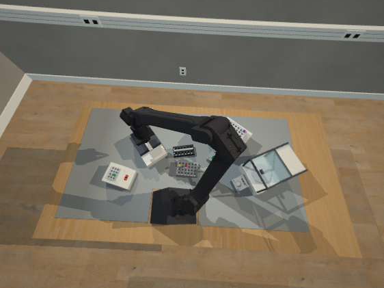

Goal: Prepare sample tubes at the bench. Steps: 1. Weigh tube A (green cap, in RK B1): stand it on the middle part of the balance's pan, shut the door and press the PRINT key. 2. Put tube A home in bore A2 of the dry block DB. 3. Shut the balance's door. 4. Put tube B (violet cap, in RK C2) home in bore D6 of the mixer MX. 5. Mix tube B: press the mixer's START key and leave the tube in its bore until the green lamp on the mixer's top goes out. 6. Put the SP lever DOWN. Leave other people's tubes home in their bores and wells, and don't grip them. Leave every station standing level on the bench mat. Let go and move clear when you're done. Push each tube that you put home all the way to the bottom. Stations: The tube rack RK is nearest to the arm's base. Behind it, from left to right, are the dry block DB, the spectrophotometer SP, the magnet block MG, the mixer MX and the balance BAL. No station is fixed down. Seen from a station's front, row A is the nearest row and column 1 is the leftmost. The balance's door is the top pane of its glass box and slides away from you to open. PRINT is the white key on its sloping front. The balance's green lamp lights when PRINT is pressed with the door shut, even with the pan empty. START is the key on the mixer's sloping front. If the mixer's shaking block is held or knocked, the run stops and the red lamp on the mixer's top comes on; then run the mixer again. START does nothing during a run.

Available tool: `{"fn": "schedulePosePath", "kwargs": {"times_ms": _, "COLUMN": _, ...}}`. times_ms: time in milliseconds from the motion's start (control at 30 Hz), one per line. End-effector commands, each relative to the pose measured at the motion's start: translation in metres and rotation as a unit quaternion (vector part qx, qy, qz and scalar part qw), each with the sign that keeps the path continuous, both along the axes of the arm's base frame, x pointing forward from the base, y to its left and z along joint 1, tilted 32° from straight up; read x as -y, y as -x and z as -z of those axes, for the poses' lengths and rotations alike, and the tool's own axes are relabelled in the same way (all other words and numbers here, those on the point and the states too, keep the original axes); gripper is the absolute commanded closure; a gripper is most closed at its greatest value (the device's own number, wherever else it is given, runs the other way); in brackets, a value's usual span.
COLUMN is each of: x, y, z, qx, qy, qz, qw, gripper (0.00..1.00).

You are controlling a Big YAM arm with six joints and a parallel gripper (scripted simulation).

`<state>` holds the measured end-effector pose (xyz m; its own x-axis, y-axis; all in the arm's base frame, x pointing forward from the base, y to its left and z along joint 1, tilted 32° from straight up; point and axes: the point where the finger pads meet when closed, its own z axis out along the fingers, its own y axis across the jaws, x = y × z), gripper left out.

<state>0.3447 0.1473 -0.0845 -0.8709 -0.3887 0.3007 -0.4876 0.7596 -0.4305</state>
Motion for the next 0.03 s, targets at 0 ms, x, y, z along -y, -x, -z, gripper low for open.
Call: {"fn": "schedulePosePath", "kwargs": {"times_ms": 0, "x": -0.0093, "y": -0.0122, "z": -0.0045, "qx": 0.013, "qy": -0.009, "qz": -0.001, "qw": 1.0, "gripper": 1.0}}
